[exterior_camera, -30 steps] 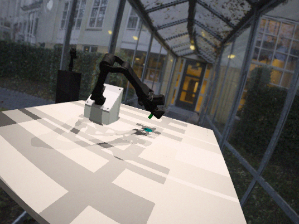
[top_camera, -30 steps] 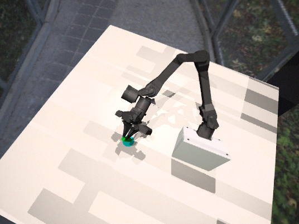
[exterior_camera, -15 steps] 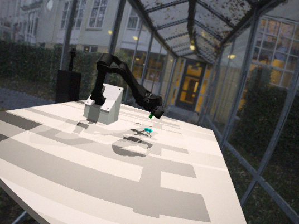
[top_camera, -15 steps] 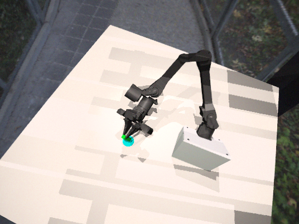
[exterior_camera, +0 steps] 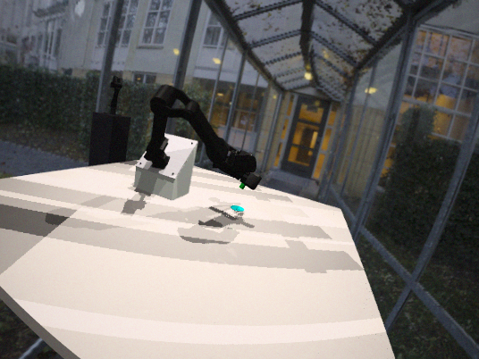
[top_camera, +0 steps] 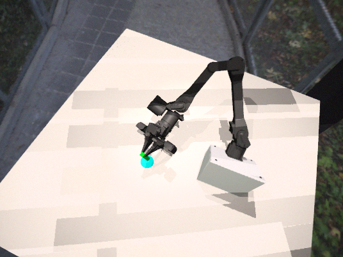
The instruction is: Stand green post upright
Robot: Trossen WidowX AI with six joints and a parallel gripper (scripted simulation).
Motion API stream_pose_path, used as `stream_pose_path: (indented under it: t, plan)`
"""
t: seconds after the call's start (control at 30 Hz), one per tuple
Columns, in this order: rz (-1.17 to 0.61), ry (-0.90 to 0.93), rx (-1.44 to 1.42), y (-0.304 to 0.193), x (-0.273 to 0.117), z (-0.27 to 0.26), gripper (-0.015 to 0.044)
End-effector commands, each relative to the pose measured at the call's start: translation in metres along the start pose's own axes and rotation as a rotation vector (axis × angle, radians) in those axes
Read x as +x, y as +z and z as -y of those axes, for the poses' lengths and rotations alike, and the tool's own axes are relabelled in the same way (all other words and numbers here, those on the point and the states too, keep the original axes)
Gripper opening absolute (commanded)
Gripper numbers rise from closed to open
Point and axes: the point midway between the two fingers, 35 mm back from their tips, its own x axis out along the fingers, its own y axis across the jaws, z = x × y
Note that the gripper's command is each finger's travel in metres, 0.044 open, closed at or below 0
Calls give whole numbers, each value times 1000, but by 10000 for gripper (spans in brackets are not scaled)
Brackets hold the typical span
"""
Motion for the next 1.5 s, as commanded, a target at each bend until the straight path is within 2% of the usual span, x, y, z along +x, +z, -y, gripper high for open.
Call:
stream_pose_path:
  t: [0.0,1.17,1.47]
  plan:
    - [24,-2,-13,-1,-2,-3,23]
    - [249,-108,-149,5,-30,-5,23]
    - [258,-113,-155,5,-31,-6,23]
